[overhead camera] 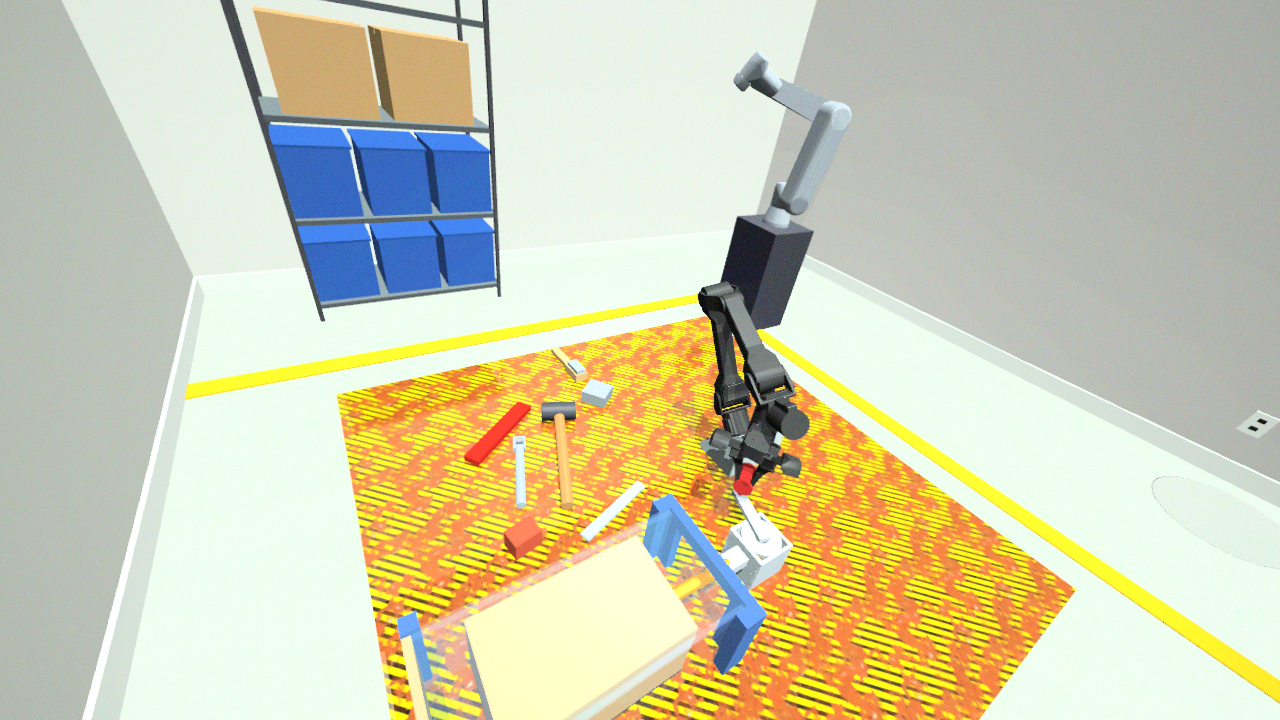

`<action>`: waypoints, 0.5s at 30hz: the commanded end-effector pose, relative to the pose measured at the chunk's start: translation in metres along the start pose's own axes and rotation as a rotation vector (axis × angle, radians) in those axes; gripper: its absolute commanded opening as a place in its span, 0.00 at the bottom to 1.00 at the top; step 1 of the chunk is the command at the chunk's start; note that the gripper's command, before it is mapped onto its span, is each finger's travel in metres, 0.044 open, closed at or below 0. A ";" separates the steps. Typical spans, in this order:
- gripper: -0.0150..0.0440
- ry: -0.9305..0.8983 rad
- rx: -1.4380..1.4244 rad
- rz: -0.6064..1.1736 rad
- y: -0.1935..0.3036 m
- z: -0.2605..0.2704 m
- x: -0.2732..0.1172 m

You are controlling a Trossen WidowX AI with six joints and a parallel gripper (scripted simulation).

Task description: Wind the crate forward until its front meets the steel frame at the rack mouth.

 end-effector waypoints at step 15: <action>0.25 0.014 0.010 -0.007 -0.022 -0.020 0.011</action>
Point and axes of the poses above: the point midway between the two fingers, 35 mm back from their tips, its own x axis out along the fingers, its own z axis across the jaws, y = z × x, the point moved 1 cm from there along -x, back along the fingers, and after that the axes turned 2 degrees about x, right-handed, at the moved point
